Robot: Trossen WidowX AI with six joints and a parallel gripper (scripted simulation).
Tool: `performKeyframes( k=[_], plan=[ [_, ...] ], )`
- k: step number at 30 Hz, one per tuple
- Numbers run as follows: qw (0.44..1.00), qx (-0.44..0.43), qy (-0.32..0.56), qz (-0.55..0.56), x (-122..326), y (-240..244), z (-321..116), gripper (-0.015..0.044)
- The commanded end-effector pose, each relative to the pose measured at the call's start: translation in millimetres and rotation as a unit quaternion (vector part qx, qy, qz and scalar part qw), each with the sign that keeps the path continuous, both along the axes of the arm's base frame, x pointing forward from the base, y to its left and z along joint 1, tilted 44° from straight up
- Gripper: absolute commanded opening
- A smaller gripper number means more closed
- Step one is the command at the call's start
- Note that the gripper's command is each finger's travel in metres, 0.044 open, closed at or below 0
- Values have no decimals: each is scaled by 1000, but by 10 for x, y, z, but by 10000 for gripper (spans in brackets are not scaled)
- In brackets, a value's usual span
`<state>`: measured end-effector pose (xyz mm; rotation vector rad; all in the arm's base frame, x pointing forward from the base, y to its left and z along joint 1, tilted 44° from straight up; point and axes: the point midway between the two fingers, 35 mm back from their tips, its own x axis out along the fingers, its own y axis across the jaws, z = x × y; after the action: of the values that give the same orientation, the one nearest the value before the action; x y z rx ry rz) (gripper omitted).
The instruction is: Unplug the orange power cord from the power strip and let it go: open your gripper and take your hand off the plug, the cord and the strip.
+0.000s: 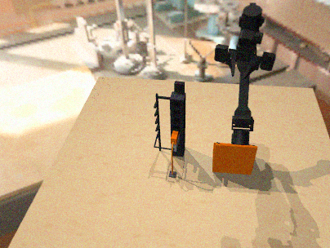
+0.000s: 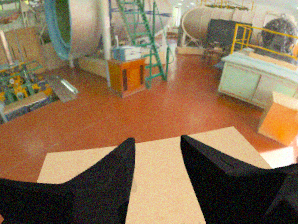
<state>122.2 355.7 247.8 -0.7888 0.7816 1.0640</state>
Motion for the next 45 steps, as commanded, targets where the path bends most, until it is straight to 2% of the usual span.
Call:
performKeyframes(
  k=[1, 7, 12, 17, 22, 45],
  plan=[
    [995, -94, -15, -43, 528, -237, -435, 160],
    [967, -239, -4, -93, 1210, -816, -1050, 160],
    [926, -361, 31, -103, 1589, -1442, -1519, 160],
    [872, -472, 95, -91, 1789, -2160, -1931, 160],
    [810, -554, 181, -59, 1803, -2863, -2257, 160],
    [802, -563, 193, -54, 1757, -3081, -2164, 160]
  ],
)
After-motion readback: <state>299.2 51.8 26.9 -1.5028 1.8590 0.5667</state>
